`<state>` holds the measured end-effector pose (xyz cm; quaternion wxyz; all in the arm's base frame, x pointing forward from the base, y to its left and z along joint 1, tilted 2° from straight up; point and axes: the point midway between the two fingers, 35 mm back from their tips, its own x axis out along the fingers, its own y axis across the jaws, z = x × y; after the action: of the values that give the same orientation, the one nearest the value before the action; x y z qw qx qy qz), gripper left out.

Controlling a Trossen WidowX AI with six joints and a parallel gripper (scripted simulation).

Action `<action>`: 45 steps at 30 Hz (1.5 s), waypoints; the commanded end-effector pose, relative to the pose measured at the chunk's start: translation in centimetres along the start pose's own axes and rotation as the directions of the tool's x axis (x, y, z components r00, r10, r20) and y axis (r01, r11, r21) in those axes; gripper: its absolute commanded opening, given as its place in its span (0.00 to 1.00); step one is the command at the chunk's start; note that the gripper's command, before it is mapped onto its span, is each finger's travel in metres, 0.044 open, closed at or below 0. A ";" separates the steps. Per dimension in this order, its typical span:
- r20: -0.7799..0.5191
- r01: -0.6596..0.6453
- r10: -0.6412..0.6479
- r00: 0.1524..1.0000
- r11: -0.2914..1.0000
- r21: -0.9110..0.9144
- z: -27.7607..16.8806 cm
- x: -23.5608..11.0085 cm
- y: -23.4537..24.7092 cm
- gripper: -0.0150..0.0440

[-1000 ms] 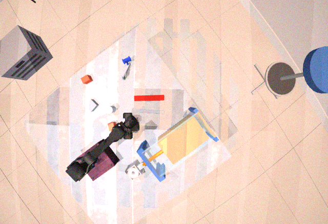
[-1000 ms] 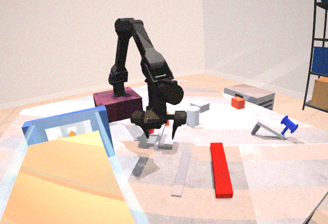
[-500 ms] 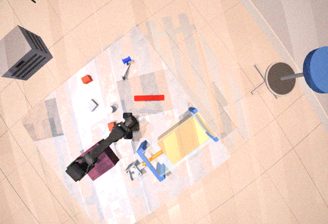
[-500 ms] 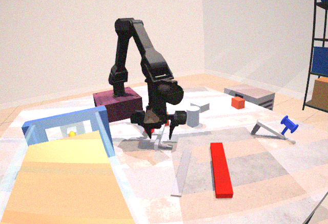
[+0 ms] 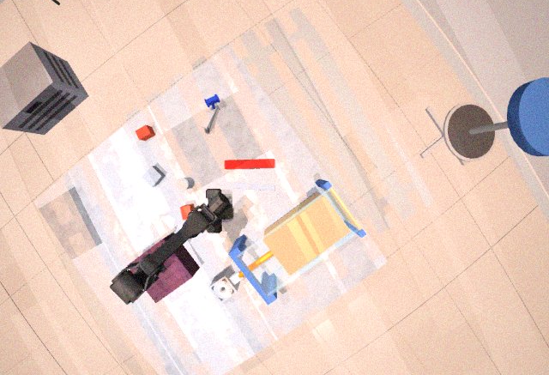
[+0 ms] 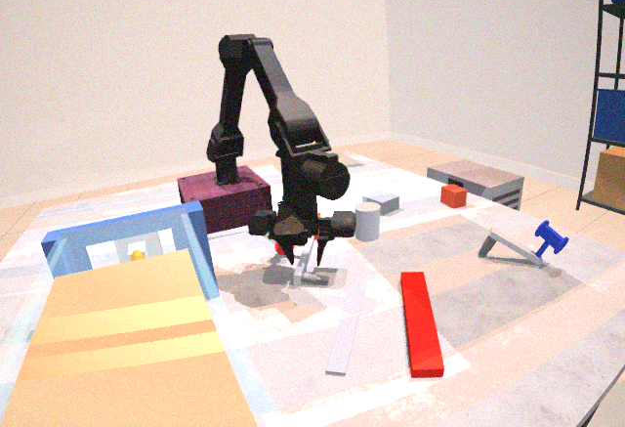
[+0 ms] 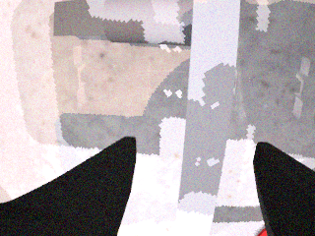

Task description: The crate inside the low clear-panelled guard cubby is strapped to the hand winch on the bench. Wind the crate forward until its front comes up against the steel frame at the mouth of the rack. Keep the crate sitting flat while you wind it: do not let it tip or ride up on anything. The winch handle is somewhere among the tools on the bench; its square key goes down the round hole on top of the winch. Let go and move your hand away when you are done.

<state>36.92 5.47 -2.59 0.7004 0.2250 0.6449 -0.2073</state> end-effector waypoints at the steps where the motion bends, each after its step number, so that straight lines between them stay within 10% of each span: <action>1: 0.000 -0.001 0.001 1.000 1.000 0.000 0.0 0.0 0.0 0.59; 33: 0.000 -0.001 0.001 1.000 1.000 0.000 0.1 -0.3 0.1 0.25; 45: -0.003 0.007 -0.007 1.000 1.000 0.001 0.2 -14.8 0.3 0.25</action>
<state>36.96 5.66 6.62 0.6941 0.2205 0.6525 -0.2093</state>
